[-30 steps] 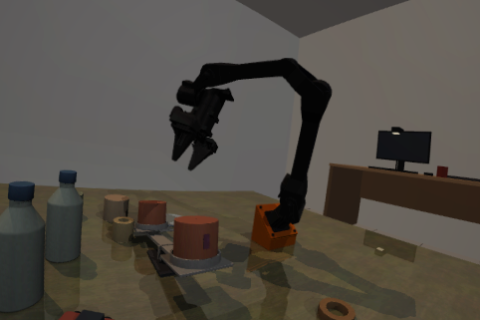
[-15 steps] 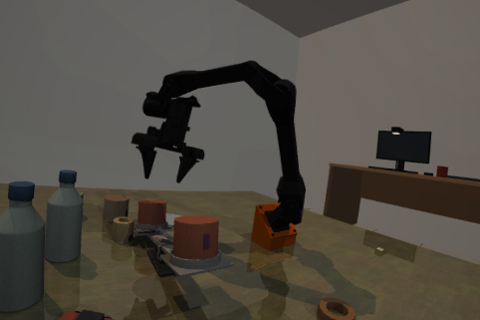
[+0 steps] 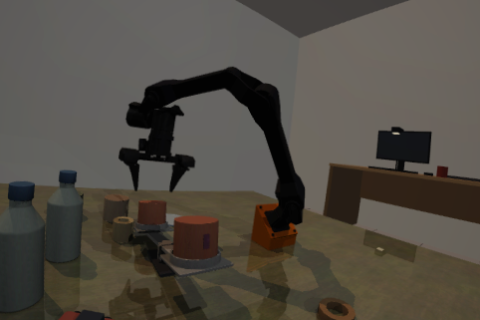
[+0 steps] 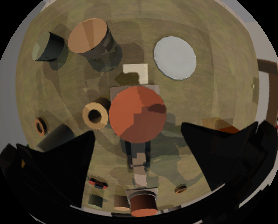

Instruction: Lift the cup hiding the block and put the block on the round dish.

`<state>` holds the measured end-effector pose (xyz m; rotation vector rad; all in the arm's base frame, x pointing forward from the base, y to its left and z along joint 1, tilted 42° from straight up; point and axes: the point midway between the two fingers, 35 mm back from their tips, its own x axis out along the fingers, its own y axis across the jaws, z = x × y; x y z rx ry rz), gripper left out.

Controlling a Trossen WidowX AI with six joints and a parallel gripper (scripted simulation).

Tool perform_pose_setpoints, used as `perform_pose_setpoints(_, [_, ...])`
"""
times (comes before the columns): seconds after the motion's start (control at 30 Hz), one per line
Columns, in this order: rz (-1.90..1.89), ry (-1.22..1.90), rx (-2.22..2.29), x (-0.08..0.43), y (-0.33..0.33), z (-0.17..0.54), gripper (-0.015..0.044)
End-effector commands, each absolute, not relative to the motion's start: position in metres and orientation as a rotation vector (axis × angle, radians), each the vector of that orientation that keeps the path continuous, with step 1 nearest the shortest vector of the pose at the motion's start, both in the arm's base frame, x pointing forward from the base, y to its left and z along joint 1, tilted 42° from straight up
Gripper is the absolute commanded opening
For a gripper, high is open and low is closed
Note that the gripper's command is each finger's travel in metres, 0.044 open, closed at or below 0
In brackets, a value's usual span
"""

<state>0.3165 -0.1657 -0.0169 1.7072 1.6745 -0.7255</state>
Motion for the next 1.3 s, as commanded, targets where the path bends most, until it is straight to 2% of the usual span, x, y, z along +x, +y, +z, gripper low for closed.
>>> perform_pose_setpoints(0.0, [-0.738,1.687,1.709,0.316,-0.157,-0.026,0.044])
perform_pose_setpoints(1.03, [-0.735,1.687,1.711,0.317,-0.128,-0.059,0.044])
perform_pose_setpoints(1.13, [-0.735,1.687,1.711,0.317,-0.128,-0.059,0.0361])
perform_pose_setpoints(1.27, [-0.735,1.687,1.711,0.317,-0.128,-0.059,0.0335])
